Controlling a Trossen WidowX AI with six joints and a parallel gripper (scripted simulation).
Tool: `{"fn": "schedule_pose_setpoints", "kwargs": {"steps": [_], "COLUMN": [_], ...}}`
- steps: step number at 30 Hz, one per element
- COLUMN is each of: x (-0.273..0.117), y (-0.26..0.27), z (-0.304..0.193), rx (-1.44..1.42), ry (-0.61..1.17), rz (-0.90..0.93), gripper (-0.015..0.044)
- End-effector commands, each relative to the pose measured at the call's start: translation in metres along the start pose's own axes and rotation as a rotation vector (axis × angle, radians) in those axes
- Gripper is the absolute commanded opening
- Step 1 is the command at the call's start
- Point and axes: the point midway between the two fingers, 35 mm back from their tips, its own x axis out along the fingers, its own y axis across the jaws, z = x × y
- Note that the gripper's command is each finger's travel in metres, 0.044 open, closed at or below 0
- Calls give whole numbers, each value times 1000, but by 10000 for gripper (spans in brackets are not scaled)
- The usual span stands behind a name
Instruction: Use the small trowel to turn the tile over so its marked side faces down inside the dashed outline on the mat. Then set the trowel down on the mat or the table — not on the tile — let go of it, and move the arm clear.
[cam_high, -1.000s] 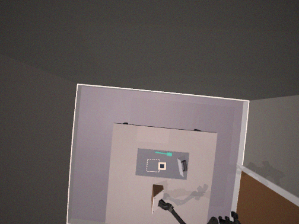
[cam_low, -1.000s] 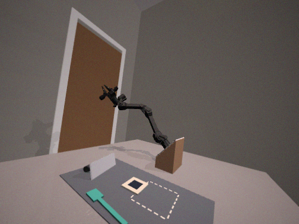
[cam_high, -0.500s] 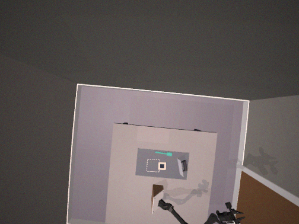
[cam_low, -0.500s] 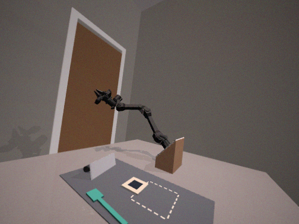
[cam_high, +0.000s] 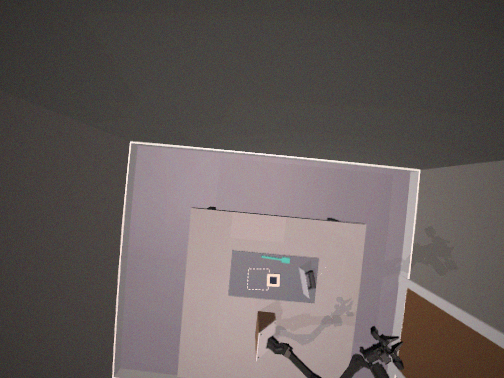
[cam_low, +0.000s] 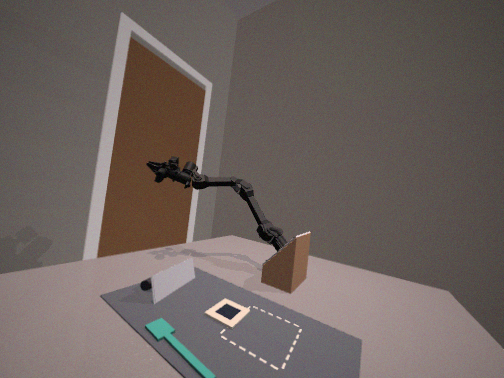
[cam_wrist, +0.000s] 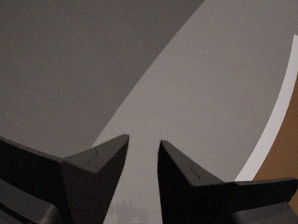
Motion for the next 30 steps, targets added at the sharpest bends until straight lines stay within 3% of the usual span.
{"fn": "schedule_pose_setpoints", "kwargs": {"steps": [1,16,30], "x": [4,-3,-34], "y": [32,120,204], "z": [-15,-46,-65], "rx": [139,531,838], "ry": [76,351,690], "rz": [75,254,368], "gripper": [100,100,100]}}
